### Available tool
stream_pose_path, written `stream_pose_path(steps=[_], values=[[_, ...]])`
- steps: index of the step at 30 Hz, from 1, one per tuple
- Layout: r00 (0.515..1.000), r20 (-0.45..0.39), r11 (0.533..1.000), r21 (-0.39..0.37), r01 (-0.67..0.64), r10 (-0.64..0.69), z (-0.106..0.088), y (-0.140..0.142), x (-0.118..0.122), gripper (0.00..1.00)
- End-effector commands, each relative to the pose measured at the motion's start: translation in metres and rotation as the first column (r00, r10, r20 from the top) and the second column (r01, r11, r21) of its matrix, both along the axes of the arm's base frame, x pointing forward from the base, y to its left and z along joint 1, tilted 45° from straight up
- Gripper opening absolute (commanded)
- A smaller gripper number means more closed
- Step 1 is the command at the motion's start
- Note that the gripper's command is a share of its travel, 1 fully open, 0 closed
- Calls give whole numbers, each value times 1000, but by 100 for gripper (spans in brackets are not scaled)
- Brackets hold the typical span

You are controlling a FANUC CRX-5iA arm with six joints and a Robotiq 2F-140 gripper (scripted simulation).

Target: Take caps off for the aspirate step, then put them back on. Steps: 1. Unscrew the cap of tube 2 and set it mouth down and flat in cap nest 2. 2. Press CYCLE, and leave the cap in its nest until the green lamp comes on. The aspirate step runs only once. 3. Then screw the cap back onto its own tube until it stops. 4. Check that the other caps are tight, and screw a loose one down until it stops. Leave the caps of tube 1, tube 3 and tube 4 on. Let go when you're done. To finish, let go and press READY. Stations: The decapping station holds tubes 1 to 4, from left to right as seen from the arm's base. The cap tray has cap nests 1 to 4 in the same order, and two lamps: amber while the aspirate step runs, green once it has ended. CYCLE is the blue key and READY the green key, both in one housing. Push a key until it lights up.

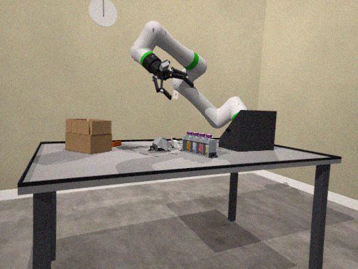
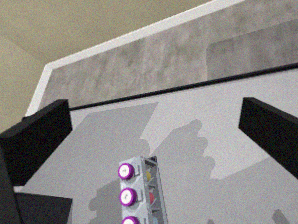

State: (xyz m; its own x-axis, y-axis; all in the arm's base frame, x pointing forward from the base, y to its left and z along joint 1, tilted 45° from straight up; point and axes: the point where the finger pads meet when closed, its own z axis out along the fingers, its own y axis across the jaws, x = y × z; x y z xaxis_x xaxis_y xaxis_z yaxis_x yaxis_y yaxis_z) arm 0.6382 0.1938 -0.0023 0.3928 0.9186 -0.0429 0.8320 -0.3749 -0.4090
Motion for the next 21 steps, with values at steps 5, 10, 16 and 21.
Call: stream_pose_path(steps=[5,10,16,21], values=[[1000,2,1000,1,-1,1,1,1,0,100],[1000,2,1000,1,-1,1,1,1,0,100],[1000,2,1000,1,-1,1,1,1,0,100],[1000,2,1000,1,-1,1,1,1,0,41]])
